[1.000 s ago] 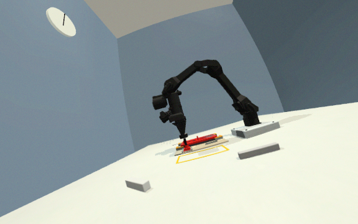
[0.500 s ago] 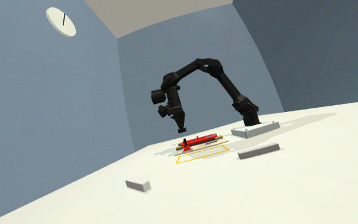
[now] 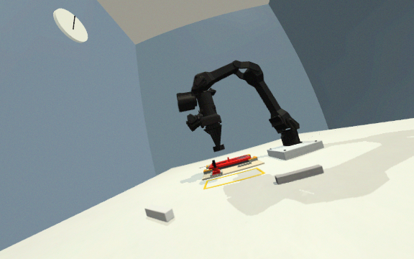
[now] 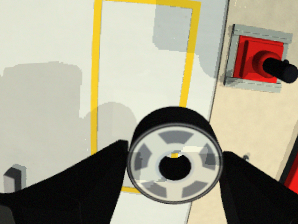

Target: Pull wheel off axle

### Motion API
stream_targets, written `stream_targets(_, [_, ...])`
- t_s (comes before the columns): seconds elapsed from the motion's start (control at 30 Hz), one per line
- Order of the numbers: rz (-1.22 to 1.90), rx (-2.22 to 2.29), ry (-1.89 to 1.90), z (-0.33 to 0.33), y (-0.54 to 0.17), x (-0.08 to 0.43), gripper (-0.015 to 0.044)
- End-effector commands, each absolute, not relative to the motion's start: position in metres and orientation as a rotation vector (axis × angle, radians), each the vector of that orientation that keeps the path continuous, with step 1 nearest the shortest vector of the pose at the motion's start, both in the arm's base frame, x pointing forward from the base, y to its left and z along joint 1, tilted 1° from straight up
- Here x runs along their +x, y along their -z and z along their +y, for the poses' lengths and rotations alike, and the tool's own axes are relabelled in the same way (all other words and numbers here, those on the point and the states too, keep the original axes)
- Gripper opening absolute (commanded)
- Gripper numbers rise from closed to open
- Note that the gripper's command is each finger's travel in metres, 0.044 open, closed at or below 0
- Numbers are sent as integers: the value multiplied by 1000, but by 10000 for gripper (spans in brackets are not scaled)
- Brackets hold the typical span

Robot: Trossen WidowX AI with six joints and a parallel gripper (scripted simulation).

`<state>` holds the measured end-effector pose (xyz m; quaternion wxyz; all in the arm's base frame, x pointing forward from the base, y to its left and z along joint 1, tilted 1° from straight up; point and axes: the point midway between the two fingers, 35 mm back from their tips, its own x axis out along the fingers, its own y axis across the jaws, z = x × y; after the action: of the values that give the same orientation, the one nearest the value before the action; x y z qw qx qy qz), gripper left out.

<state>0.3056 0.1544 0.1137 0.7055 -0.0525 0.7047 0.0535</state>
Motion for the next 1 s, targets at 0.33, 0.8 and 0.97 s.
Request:
stream_targets(0.33, [1566,-109,-123,177,-108,282,0])
stream_targets(0.8, [1566,-108,-123,179,-55,284,0])
stream_targets(0.97, [1566,-109,-123,178,-26,283,0])
